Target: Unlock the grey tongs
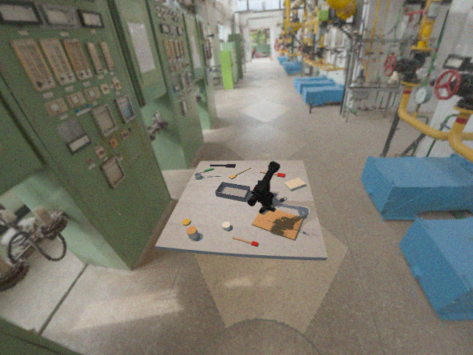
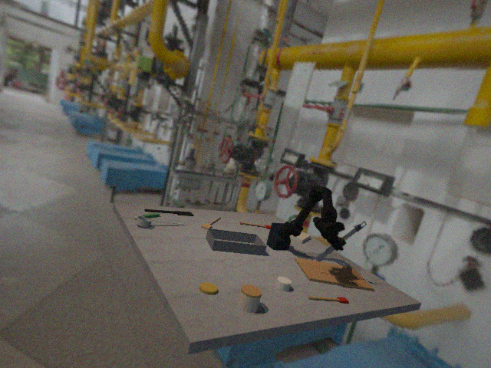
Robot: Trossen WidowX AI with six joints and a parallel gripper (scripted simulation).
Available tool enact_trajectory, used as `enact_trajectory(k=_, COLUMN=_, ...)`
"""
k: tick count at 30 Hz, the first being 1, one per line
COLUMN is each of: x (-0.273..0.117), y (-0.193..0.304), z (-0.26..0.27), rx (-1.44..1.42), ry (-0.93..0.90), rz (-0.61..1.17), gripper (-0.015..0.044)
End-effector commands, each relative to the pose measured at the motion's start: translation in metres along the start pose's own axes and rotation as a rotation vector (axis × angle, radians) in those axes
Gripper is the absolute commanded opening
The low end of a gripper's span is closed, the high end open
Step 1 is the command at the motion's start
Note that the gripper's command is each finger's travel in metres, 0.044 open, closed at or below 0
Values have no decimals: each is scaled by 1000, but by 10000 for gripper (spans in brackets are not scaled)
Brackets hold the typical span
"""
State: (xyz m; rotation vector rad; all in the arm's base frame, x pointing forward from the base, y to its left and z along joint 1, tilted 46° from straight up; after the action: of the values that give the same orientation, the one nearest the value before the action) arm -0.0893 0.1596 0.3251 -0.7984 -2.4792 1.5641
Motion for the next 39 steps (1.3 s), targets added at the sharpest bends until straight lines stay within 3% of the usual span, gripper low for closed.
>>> enact_trajectory(k=1, x=0, y=-2, z=0, rx=-11, ry=0, rz=-12, gripper=-150)
enact_trajectory(k=29, x=0, y=-2, z=0, rx=-9, ry=-2, rz=-10, gripper=-150)
enact_trajectory(k=39, x=10, y=3, z=6, rx=76, ry=-64, rz=116, gripper=-150)
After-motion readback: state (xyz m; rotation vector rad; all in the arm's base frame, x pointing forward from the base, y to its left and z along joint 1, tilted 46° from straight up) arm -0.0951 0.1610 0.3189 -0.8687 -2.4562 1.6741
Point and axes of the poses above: the point midway between the two fingers, 35 mm back from their tips, its own x axis out along the fingers, its own z axis across the jaws, y = z × x, the point moved 1 cm from there along -x, back along the fingers, and after that the axes turned 15 degrees about x, right-handed, at the moved point
